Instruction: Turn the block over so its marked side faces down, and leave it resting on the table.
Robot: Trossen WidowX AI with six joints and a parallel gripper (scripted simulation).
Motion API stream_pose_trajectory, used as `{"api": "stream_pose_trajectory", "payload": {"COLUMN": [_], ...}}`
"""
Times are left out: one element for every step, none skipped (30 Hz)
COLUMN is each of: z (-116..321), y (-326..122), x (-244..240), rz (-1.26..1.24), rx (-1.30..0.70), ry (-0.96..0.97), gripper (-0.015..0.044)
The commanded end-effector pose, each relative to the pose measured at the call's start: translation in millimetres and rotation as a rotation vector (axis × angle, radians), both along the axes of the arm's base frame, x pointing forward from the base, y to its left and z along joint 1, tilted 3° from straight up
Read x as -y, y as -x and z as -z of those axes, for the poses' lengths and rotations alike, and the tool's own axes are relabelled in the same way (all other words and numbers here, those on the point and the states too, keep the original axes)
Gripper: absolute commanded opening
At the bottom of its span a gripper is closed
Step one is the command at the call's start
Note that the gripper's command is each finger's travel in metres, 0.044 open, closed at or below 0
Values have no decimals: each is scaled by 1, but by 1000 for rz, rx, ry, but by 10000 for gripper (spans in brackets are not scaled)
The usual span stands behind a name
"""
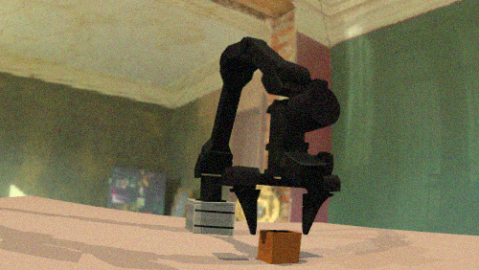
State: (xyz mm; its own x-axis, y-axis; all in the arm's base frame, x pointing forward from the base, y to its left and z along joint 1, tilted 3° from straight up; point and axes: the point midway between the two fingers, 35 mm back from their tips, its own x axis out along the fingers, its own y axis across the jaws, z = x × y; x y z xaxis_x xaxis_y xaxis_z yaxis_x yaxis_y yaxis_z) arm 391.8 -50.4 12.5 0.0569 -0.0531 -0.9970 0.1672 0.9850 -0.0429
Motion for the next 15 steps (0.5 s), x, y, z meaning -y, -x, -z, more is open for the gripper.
{"api": "stream_pose_trajectory", "payload": {"z": [9, 11, 13, 14, 15, 16, 16, 16, 16, 16, 16, 16, 16, 16, 16], "y": [3, 3, 3, 3, 3, 3, 3, 3, 3, 3, 3, 3, 3, 3, 3], "x": [-1, 0, 0, 0, 0, 0, 0, 0, 0, 0, 0, 0, 0, 0, 0], "rz": [-6, -7, -7, -7, -7, -7, -7, -7, -7, -7, -7, -7, -7, -7, -7], "rx": [-10, -10, -10, -9, -9, -9, -9, -9, -9, -9, -9, -9, -9, -9, -9], "ry": [-5, -5, -5, -5, -5, -5, -5, -5, -5, -5, -5, -5, -5, -5, -5], "gripper": [440, 440, 440, 440, 440, 440, 440, 414, 388, 361, 335, 309, 282, 256, 250]}}
